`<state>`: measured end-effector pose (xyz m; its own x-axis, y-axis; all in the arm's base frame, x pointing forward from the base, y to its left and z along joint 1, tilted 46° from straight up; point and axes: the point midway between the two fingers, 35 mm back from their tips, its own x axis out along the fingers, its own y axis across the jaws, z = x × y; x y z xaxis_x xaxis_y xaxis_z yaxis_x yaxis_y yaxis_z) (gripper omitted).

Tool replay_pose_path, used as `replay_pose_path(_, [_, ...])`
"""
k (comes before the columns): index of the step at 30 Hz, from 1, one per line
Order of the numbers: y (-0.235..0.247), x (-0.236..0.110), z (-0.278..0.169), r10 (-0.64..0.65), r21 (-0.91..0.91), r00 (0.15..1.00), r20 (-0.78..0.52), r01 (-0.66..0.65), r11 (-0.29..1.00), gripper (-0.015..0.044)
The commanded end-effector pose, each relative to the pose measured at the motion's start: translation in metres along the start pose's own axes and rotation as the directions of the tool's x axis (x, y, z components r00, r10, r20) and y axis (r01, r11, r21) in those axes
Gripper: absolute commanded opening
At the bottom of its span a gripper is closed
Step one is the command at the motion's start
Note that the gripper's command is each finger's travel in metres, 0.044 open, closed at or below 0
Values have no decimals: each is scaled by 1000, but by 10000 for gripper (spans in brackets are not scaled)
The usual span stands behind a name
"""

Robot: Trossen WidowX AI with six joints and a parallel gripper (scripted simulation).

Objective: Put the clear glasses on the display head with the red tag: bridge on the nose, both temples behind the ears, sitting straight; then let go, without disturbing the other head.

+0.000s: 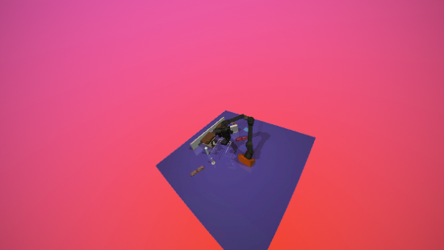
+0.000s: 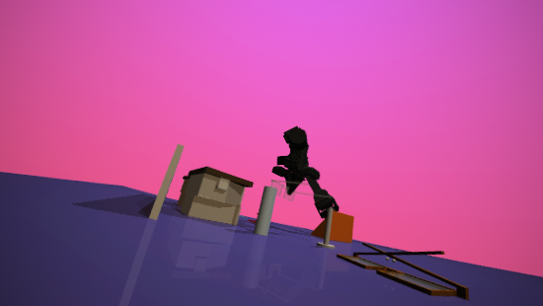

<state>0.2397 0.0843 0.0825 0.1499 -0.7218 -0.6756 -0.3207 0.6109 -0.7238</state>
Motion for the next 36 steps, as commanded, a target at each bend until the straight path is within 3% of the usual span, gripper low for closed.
replay_pose_path(1, [8,-4,6,-21,98,999,31,18,995,0])
replay_pose_path(17, [45,-18,20,-106,519,983,152,12,855,0])
replay_pose_path(36, [94,-34,28,-185,851,932,312,-188,490,0])
